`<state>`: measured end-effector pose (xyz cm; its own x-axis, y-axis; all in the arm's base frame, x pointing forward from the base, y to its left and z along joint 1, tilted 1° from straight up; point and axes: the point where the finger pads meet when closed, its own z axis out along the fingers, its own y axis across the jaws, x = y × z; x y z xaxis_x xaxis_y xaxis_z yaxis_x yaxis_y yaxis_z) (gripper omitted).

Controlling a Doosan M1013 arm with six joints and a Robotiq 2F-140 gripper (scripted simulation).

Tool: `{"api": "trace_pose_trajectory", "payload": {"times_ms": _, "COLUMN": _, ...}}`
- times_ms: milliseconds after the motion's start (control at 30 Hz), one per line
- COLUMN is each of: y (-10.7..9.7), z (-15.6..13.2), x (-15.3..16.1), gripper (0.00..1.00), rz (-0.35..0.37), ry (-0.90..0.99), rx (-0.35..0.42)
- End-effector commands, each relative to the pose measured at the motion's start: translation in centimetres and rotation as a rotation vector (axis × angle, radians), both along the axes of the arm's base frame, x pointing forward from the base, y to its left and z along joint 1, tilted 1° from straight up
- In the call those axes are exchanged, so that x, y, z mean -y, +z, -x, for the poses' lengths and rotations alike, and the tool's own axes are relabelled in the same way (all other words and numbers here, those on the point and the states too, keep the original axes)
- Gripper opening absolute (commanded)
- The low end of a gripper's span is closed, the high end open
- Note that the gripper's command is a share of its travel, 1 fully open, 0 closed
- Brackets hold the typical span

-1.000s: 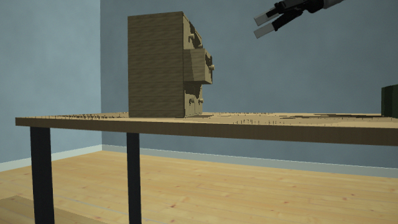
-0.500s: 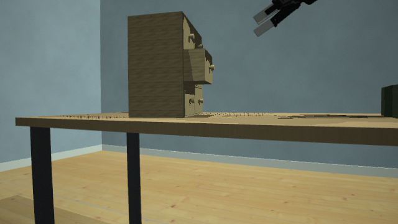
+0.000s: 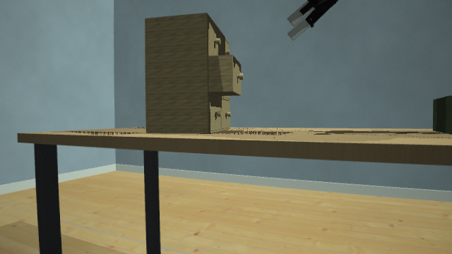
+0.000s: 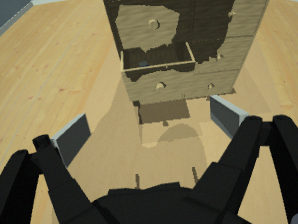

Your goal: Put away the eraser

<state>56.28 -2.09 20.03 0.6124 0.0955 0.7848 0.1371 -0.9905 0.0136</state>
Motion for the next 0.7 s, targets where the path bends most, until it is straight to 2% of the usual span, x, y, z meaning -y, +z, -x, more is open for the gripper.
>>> {"api": "trace_pose_trajectory", "payload": {"times_ms": 0, "y": 0.2, "z": 0.0, "x": -0.1, "gripper": 1.00, "rz": -0.003, "ry": 0.013, "rx": -0.112}}
{"api": "trace_pose_trajectory", "payload": {"times_ms": 133, "y": 0.3, "z": 0.0, "x": -0.1, "gripper": 1.00, "rz": -0.001, "ry": 0.014, "rx": -0.137}}
{"api": "trace_pose_trajectory", "payload": {"times_ms": 300, "y": 0.5, "z": 0.0, "x": -0.1, "gripper": 1.00, "rz": 0.010, "ry": 0.012, "rx": -0.206}}
{"api": "trace_pose_trajectory", "payload": {"times_ms": 467, "y": 0.8, "z": 0.0, "x": -0.1, "gripper": 1.00, "rz": 0.024, "ry": 0.012, "rx": -0.301}}
{"api": "trace_pose_trajectory", "payload": {"times_ms": 633, "y": 1.3, "z": 0.0, "x": -0.1, "gripper": 1.00, "rz": 0.045, "ry": 0.011, "rx": -0.444}}
{"api": "trace_pose_trajectory", "payload": {"times_ms": 667, "y": 1.3, "z": 0.0, "x": -0.1, "gripper": 1.00, "rz": 0.045, "ry": 0.011, "rx": -0.444}}
